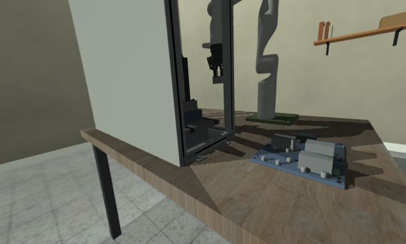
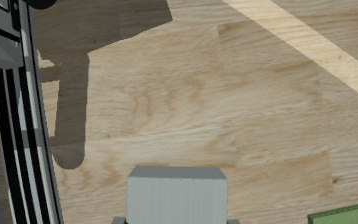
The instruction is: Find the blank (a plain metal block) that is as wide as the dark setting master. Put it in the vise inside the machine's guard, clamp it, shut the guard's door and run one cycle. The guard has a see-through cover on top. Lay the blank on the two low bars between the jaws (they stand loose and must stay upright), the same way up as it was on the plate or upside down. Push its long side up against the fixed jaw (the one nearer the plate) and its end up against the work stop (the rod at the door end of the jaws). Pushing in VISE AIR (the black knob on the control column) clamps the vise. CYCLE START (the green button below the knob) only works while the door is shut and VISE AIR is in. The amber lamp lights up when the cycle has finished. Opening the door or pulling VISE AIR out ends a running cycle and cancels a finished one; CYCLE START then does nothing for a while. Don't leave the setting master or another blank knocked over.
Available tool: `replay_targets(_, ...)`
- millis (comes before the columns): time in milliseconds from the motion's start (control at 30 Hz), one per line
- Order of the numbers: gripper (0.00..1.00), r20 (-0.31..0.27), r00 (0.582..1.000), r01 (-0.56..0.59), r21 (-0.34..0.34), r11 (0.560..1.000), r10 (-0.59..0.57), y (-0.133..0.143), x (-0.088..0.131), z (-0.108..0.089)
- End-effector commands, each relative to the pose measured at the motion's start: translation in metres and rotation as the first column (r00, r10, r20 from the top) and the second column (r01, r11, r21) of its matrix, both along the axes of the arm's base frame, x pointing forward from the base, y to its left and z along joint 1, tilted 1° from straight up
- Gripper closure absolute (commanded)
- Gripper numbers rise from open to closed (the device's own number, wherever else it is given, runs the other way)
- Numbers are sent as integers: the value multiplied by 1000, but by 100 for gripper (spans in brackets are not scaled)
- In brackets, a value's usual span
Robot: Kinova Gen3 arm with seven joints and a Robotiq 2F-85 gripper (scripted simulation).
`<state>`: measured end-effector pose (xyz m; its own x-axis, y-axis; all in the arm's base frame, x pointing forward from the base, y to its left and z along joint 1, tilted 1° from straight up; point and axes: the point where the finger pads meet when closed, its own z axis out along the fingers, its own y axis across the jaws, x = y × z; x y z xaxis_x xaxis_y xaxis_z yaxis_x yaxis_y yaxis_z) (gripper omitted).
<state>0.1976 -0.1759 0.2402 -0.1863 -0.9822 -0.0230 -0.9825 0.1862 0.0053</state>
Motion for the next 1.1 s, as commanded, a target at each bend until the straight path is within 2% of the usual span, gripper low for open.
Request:
replay_targets(0, 90, 2, 1000, -2, -4, 1000, 2, 0, 1, 1)
replay_targets(167, 90, -1, 974, 228, -8, 974, -228, 0, 0, 1)
replay_targets(567, 90, -1, 974, 228, -8, 974, -228, 0, 0, 1)
replay_targets(733, 90, -1, 939, 344, -12, 939, -344, 0, 0, 0)
replay_targets(1067, 90, -1, 939, 344, -12, 939, -344, 0, 0, 0)
